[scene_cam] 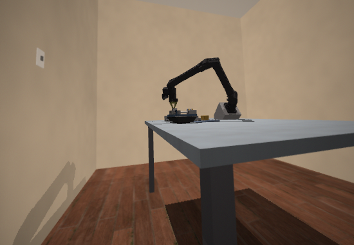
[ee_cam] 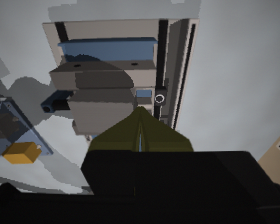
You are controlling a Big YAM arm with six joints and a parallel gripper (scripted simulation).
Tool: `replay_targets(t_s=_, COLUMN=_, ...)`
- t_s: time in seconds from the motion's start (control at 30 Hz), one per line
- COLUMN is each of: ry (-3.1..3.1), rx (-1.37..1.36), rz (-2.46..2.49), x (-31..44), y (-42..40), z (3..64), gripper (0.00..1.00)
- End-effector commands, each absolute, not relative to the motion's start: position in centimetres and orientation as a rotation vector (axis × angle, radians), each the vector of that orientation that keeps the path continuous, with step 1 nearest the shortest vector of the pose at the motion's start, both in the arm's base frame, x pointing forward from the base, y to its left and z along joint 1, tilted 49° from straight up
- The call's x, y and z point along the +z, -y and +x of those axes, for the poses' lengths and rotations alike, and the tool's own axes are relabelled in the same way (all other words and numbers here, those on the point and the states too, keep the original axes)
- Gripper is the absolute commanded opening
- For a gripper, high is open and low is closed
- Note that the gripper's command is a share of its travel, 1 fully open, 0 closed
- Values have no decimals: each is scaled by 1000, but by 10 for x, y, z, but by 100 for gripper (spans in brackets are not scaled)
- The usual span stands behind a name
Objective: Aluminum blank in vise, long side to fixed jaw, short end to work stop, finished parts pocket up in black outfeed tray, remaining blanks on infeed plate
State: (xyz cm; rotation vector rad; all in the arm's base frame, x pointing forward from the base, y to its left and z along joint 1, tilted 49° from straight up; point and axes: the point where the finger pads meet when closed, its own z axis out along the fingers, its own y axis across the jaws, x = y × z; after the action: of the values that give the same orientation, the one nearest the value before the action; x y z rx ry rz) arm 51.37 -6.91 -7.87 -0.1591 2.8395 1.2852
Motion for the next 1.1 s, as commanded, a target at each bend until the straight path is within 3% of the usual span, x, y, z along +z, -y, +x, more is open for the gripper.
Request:
replay_targets(t_s=0.0, ry=-2830, rx=1300, rz=-206, x=-61, y=47, z=517, gripper=0)
replay_targets(t_s=1.07, ry=-2825, rx=1299, rz=-222, x=-72, y=54, z=522, gripper=0)
